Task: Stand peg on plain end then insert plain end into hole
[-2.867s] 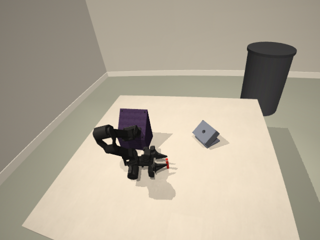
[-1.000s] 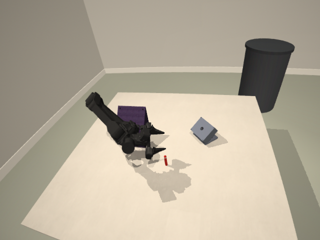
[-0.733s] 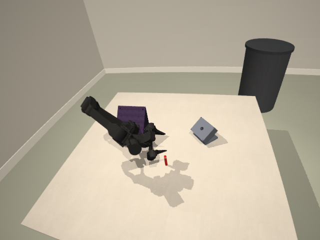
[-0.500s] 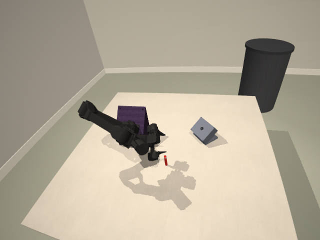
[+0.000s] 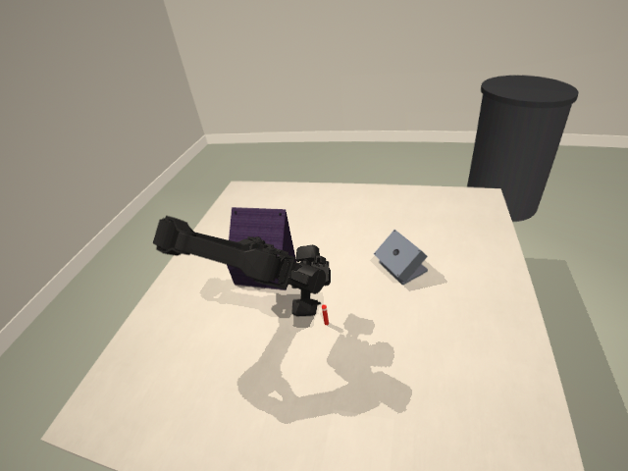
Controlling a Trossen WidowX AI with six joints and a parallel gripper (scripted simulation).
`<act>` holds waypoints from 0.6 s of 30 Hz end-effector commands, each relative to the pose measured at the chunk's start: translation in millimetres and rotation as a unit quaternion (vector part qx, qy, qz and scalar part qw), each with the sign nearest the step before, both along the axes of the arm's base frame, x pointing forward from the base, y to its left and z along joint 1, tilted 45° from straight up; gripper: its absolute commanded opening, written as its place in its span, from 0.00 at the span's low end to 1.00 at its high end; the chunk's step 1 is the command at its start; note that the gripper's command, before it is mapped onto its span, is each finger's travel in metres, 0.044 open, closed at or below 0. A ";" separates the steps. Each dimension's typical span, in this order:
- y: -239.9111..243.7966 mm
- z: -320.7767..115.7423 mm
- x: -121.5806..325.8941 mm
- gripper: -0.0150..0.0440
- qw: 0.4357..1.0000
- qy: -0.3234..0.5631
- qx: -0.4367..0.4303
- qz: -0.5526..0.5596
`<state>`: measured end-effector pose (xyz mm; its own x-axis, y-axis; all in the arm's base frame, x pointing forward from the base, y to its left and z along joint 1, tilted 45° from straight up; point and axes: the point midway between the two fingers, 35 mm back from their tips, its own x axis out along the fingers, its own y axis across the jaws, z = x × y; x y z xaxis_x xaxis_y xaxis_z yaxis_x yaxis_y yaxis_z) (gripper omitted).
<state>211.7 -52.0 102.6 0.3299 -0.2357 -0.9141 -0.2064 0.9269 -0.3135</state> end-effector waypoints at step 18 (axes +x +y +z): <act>-6.2 16.7 23.6 1.00 0.957 0.119 -0.263 -0.037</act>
